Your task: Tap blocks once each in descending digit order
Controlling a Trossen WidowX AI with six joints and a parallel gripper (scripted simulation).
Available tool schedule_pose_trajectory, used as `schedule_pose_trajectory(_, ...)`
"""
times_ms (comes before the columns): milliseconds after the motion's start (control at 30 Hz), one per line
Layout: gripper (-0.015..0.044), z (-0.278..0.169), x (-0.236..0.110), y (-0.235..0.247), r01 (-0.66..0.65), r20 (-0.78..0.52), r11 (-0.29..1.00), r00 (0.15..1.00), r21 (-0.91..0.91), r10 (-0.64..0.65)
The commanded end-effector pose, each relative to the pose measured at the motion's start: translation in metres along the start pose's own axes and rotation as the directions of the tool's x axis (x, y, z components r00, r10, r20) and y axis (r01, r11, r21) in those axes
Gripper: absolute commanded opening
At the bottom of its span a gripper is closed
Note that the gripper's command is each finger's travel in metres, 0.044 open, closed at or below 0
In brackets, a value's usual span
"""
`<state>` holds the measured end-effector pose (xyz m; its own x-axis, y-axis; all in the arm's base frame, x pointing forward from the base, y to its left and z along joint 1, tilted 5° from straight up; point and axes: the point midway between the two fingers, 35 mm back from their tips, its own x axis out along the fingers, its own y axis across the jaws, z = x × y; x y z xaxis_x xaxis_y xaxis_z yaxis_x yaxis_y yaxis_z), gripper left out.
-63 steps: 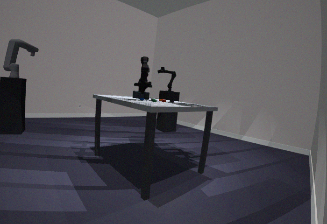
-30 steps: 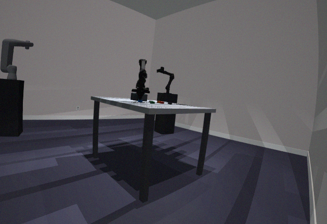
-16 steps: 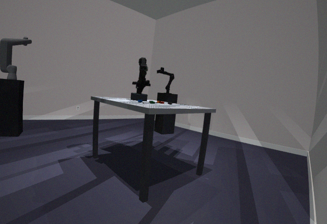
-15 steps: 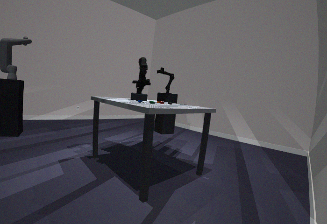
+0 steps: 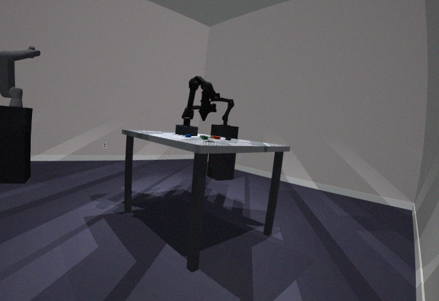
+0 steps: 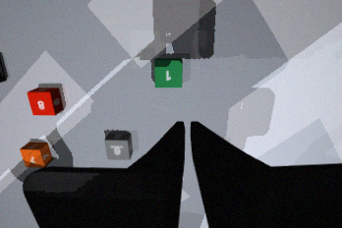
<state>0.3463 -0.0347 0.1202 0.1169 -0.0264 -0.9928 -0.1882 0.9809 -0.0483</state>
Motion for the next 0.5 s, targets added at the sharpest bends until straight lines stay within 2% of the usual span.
schedule_pose_trajectory(0, 0.0020, 0.010, 0.002, 0.007, 0.004, -0.013, 1.000, 1.000, 0.013, -0.004)
schedule_pose_trajectory(67, 0.0020, 0.011, 0.016, 0.006, 0.004, -0.013, 1.000, 1.000, 0.013, -0.004)
schedule_pose_trajectory(200, 0.0020, 0.009, 0.080, 0.006, 0.004, -0.014, 1.000, 1.000, 0.013, -0.004)
schedule_pose_trajectory(467, 0.0020, 0.008, 0.087, 0.006, 0.004, -0.014, 1.000, 1.000, 0.013, -0.004)
